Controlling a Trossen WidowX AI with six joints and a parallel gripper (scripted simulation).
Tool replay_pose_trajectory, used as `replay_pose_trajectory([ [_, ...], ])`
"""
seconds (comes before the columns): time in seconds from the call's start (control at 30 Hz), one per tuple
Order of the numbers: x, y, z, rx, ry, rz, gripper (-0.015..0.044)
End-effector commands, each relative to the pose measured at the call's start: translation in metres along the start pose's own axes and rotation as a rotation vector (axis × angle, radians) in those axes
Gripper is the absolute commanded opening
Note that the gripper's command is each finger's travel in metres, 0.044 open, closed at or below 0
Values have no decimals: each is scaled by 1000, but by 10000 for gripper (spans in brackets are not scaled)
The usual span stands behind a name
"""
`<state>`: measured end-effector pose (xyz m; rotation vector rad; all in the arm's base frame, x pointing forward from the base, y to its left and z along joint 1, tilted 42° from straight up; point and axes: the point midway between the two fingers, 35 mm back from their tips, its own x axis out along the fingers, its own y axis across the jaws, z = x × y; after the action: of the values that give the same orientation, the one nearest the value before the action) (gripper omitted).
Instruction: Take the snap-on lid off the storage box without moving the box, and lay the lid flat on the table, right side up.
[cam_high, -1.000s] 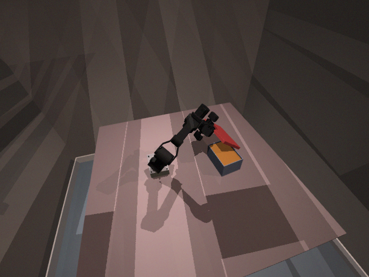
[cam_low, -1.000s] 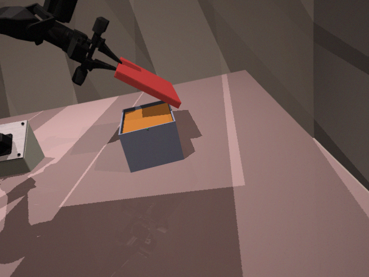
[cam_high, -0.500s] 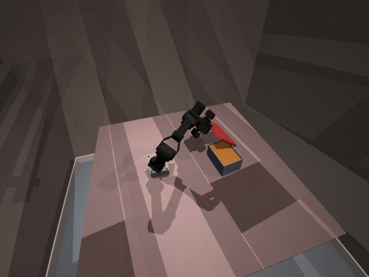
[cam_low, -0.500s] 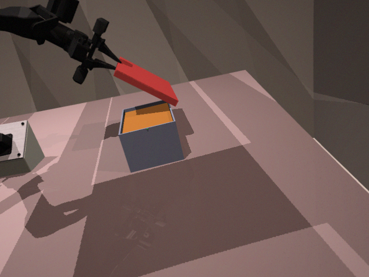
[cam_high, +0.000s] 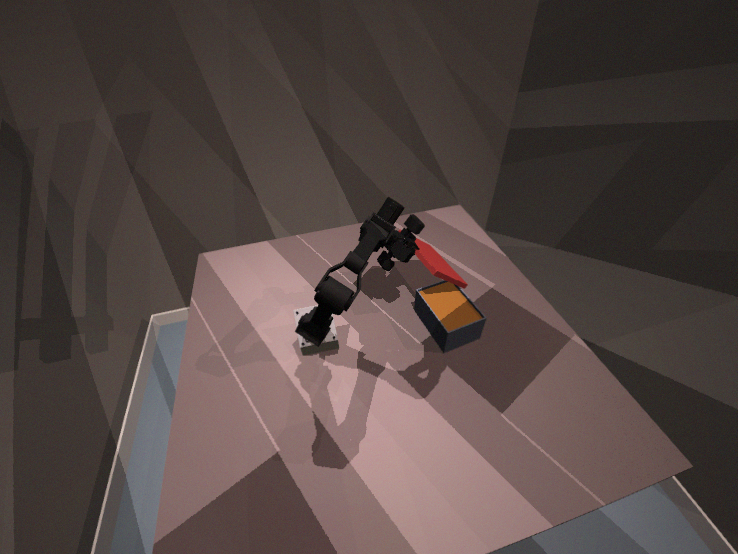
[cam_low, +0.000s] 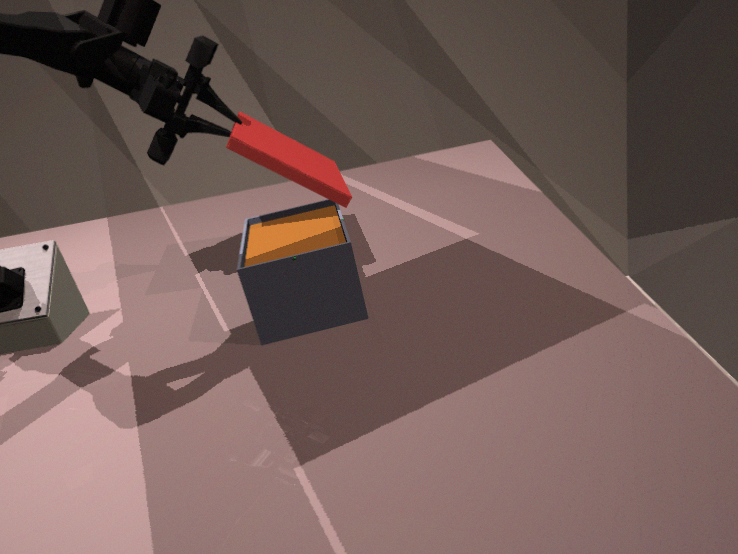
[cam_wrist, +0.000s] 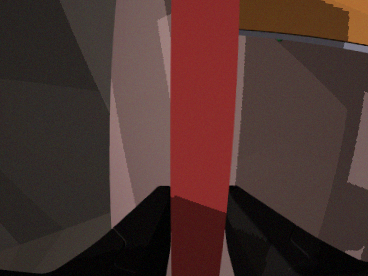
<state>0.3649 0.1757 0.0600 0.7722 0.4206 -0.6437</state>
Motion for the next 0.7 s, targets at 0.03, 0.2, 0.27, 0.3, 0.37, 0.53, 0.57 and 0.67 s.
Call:
replay_pose_trajectory([
  [0.03, -4, 6, -9, 14, -1, 14, 0],
  [0.2, -5, 5, -19, 15, 0, 14, 0],
  [0.27, -5, 5, -23, 15, 0, 14, 0],
  [0.3, -5, 5, -25, 15, 0, 14, 0],
  [0.37, -6, 5, -29, 15, 0, 14, 0],
  [0.53, -7, 4, -39, 16, 1, 14, 0],
  [0.57, -7, 4, -41, 16, 1, 14, 0],
  [0.67, -7, 4, -47, 16, 1, 14, 0],
])
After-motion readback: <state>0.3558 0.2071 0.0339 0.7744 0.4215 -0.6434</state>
